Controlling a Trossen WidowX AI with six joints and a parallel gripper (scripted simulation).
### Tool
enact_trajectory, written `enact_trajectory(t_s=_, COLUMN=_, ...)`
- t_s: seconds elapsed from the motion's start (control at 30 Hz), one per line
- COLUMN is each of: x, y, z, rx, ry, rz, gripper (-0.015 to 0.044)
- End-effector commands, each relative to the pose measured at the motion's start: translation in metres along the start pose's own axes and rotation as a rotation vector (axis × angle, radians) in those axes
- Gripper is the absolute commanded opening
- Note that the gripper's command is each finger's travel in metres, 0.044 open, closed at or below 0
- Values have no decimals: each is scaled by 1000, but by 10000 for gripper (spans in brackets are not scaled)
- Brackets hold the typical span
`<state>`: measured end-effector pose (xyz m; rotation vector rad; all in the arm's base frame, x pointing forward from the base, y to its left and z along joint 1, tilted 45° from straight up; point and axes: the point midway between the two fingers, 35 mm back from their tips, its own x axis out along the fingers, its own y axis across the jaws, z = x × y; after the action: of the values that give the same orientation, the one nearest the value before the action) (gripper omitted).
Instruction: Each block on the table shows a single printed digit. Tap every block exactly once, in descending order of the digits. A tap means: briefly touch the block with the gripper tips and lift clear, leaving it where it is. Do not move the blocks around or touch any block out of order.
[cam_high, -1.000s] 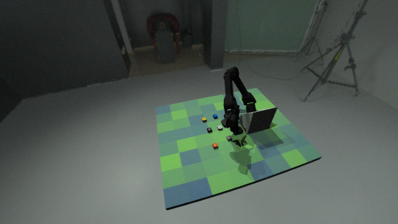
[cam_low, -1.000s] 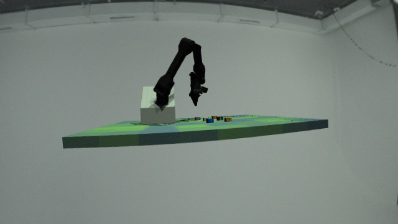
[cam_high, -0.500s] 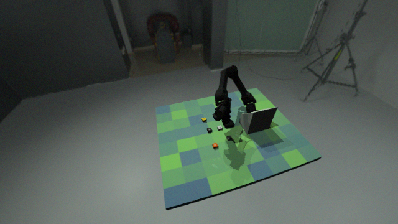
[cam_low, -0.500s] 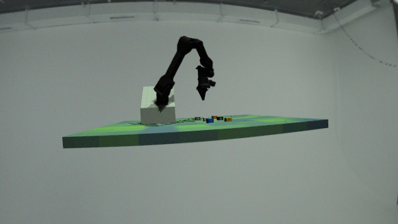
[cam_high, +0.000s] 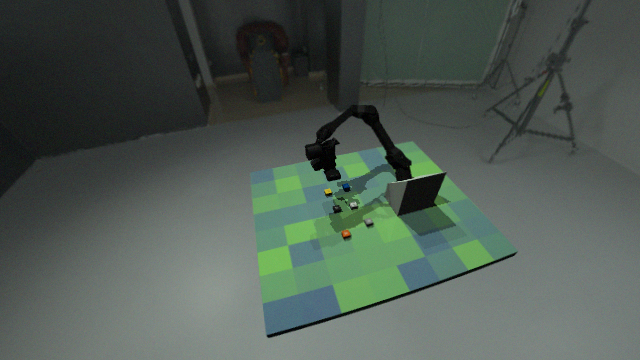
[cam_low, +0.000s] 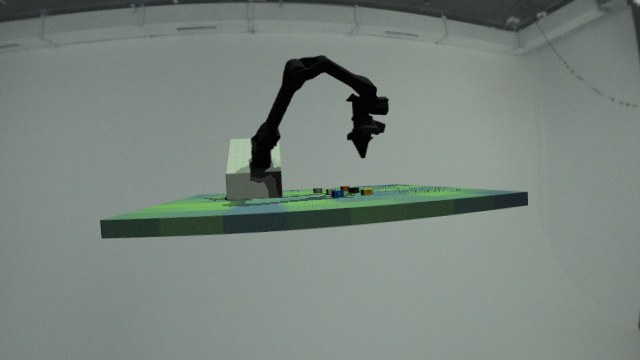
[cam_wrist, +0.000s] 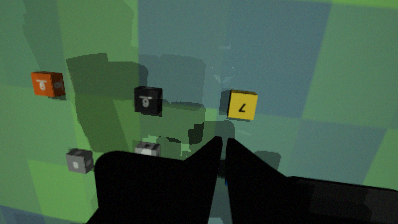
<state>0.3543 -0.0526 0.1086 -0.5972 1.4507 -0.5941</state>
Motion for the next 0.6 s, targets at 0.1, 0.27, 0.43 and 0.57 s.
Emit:
enact_trajectory(t_s=0.1, x=-2, y=-29, z=2, rx=-18, ry=2, rz=-20, gripper=20)
enact_trajectory(t_s=0.27, x=66, y=-31, z=4, rx=-17, ry=1, rz=-21, gripper=20)
enact_trajectory(t_s=0.43, x=79, y=-32, z=2, rx=-17, ry=1, rz=-24, gripper=20)
enact_trajectory(t_s=0.57, x=81, y=-32, z=2, rx=-17, ry=1, rz=-24, gripper=20)
